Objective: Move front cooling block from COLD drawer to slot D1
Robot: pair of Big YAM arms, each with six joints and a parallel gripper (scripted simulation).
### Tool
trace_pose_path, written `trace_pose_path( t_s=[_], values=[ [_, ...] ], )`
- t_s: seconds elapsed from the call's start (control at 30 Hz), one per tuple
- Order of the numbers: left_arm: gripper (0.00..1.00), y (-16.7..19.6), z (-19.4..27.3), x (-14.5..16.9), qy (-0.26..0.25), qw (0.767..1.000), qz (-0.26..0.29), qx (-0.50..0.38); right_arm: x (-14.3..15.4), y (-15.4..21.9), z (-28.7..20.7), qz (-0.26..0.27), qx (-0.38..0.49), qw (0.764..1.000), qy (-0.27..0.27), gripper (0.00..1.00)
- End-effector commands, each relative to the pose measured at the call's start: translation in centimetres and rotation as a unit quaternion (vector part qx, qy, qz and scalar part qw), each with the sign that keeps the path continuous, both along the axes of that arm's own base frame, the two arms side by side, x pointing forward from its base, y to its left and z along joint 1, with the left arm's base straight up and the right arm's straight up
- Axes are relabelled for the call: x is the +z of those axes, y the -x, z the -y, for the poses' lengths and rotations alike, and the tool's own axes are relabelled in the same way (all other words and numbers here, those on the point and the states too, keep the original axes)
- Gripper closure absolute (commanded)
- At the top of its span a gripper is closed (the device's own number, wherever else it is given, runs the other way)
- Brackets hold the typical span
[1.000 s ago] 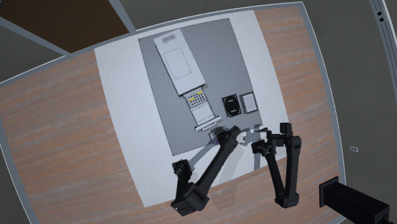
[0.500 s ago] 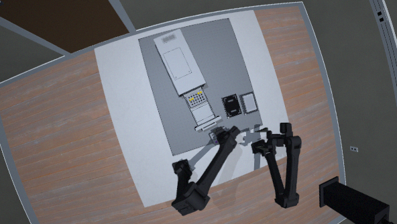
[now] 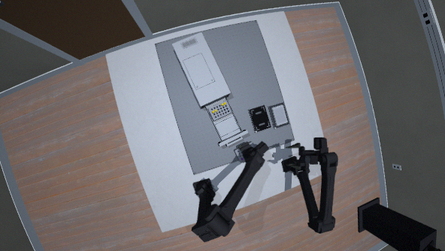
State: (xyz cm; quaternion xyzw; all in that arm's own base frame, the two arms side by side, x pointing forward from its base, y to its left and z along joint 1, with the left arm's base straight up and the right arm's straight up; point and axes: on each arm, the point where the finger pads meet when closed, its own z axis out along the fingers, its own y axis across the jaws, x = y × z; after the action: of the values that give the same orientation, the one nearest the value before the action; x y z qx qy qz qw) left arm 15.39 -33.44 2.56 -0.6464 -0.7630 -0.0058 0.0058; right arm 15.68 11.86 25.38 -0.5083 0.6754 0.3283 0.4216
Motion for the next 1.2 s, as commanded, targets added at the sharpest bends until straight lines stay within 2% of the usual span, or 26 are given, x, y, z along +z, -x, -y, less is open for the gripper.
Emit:
trace_pose_path(
  t_s=[0.0,0.13,0.93,1.17],
  values=[
    [0.0,0.0,1.0,0.5,0.014,1.0,0.007,0.002,1.4,-0.8,0.4,0.014,-0.007,1.0,0.0,0.0],
    [0.0,-0.3,2.1,2.2,0.03,0.999,0.013,0.0,1.4,-0.8,0.4,0.014,-0.007,1.0,0.0,0.0],
    [0.0,-0.8,3.1,6.2,0.048,0.999,0.021,0.002,1.4,-0.8,0.4,0.014,-0.007,1.0,0.0,0.0],
    [0.0,-0.5,2.9,12.0,0.053,0.998,0.022,0.002,1.4,-0.8,0.4,0.014,-0.007,1.0,0.0,0.0]
  ],
)
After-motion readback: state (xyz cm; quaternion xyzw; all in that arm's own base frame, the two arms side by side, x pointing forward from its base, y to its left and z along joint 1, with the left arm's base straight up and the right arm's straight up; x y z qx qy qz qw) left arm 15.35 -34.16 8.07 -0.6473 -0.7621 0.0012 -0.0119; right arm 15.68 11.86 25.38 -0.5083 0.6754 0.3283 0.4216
